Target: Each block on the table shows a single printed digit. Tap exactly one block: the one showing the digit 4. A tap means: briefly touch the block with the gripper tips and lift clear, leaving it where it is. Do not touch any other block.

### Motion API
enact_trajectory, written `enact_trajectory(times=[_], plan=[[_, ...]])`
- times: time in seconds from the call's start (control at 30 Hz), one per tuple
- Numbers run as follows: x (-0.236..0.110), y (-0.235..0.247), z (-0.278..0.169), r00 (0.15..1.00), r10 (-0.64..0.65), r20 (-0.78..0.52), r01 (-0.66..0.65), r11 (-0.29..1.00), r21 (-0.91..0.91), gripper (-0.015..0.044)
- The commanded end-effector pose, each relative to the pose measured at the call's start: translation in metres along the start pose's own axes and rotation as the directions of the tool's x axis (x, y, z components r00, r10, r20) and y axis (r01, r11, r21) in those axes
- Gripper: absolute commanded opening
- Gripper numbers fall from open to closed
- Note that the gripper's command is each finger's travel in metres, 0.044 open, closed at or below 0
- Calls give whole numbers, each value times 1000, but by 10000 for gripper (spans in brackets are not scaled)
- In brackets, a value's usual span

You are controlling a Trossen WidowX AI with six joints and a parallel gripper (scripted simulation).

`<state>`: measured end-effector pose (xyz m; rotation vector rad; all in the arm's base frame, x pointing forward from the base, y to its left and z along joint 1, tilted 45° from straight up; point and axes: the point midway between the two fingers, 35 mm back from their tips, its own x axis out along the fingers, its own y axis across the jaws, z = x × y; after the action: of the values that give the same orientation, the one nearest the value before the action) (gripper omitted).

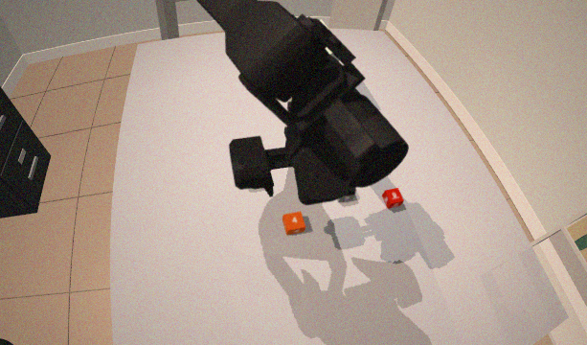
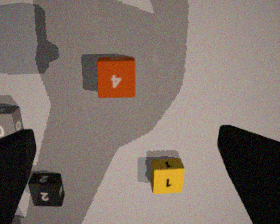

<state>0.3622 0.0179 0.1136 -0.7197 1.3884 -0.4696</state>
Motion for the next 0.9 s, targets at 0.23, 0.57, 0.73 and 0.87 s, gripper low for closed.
enact_trajectory(times=[0.23,0.57,0.73,0.87], plan=[[80,-2,0,1000,-7,1,7,1000,-3,190],[80,-2,0,1000,-7,1,7,1000,-3,20],[80,-2,0,1000,-7,1,7,1000,-3,20],[84,-2,0,1000,-7,1,7,1000,-3,20]])
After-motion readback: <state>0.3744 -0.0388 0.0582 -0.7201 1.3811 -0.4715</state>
